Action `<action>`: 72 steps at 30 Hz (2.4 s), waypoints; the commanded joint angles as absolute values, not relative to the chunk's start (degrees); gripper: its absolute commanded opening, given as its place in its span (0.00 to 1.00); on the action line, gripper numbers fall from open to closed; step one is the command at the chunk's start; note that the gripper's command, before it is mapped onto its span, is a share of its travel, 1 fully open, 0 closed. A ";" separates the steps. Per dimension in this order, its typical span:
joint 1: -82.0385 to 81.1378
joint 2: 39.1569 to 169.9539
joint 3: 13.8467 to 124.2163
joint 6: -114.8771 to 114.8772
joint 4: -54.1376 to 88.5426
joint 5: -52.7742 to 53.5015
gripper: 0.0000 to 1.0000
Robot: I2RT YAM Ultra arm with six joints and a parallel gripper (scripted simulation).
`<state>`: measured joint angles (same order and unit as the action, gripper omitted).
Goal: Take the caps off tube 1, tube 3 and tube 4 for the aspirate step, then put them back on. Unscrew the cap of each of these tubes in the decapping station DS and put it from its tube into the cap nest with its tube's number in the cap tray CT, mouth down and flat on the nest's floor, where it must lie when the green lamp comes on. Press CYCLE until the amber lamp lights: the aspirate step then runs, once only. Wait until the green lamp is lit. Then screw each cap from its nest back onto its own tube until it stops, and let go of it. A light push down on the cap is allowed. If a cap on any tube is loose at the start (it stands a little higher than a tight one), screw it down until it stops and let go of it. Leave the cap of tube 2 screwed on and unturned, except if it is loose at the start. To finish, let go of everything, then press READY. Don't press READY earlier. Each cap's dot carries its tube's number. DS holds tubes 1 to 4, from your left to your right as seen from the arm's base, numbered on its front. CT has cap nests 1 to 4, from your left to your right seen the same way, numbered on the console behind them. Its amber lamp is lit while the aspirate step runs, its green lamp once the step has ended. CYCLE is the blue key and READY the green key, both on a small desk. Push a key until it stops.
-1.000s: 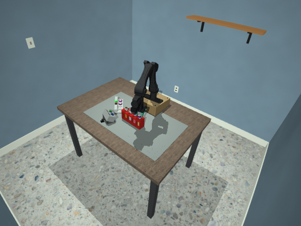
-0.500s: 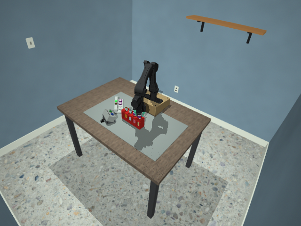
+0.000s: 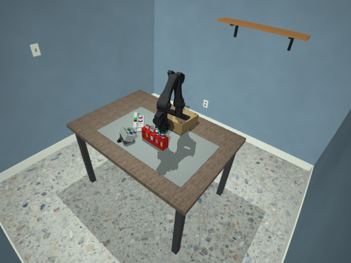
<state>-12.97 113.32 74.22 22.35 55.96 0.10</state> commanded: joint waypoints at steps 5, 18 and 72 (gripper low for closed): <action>-12.88 112.93 74.70 12.98 55.91 0.15 0.00; -12.88 112.97 74.62 -8.02 55.79 0.15 0.00; -12.89 112.98 74.77 30.24 55.93 0.16 0.49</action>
<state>-12.97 113.34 74.22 21.08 55.92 0.10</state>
